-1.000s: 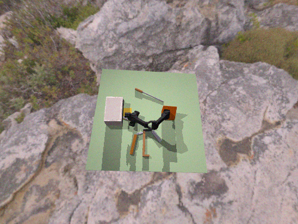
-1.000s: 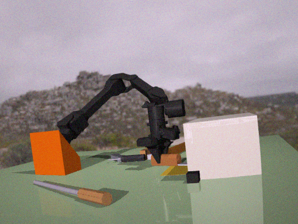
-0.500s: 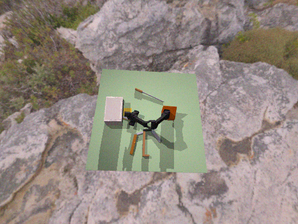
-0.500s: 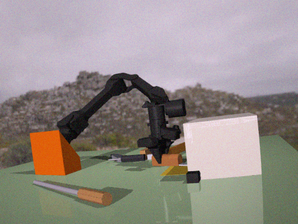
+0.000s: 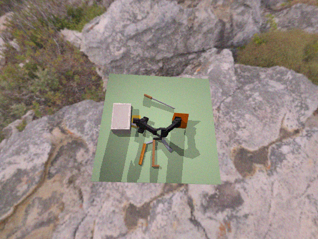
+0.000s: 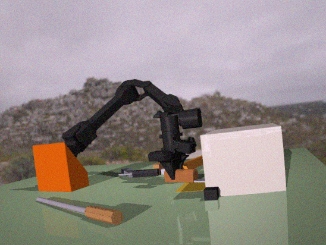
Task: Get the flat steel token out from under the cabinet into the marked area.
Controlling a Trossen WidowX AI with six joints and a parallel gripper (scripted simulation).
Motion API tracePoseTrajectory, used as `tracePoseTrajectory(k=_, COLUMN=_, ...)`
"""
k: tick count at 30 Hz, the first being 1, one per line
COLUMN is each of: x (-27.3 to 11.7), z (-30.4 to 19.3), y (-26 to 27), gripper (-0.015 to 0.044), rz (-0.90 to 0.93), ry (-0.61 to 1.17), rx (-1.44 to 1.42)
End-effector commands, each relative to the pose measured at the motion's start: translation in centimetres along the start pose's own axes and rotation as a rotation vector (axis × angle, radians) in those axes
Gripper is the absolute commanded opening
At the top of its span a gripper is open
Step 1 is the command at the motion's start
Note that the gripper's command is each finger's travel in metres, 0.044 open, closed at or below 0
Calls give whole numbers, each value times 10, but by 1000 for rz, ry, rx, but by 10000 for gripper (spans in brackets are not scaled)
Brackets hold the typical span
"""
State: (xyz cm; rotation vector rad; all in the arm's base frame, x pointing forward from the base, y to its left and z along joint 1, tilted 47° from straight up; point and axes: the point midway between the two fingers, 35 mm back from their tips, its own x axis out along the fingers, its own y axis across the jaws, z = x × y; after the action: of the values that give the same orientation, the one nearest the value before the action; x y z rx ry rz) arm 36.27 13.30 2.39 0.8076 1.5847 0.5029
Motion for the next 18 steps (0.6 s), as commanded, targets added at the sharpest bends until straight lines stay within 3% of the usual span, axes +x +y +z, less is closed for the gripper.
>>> tracePoseTrajectory(k=1, x=1, z=-1, y=-3, gripper=0, rz=-10, ry=-1, rx=-5)
tracePoseTrajectory(k=18, x=1, z=-18, y=-1, gripper=0, rz=-10, ry=-1, rx=-4)
